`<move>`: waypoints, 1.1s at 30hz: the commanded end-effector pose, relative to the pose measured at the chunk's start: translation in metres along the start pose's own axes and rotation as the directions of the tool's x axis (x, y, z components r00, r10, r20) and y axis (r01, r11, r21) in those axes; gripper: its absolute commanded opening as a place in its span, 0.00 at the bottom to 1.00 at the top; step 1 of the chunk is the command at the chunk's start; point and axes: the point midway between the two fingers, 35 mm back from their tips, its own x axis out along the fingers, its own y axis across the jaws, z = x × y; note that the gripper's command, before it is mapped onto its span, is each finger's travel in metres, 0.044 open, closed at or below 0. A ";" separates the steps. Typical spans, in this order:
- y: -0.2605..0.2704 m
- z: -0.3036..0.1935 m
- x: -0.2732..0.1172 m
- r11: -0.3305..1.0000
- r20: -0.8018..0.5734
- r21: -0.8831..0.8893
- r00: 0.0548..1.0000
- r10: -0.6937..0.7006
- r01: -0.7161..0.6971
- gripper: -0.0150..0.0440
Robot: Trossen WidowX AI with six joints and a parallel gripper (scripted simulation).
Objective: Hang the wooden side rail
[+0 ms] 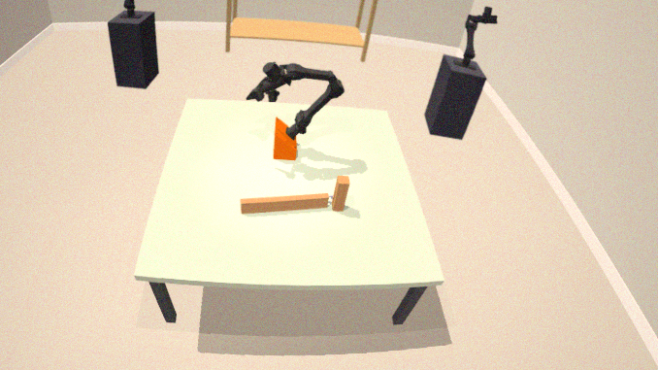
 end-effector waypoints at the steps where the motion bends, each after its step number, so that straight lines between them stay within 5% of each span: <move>1: -0.047 0.024 -0.011 0.977 0.006 -0.151 0.989 -0.149 0.148 1.00; 17: -0.161 0.137 -0.059 0.655 0.214 -0.511 0.820 -0.531 0.557 1.00; 33: -0.196 0.298 -0.132 -0.076 0.627 -0.660 0.493 -0.603 0.747 1.00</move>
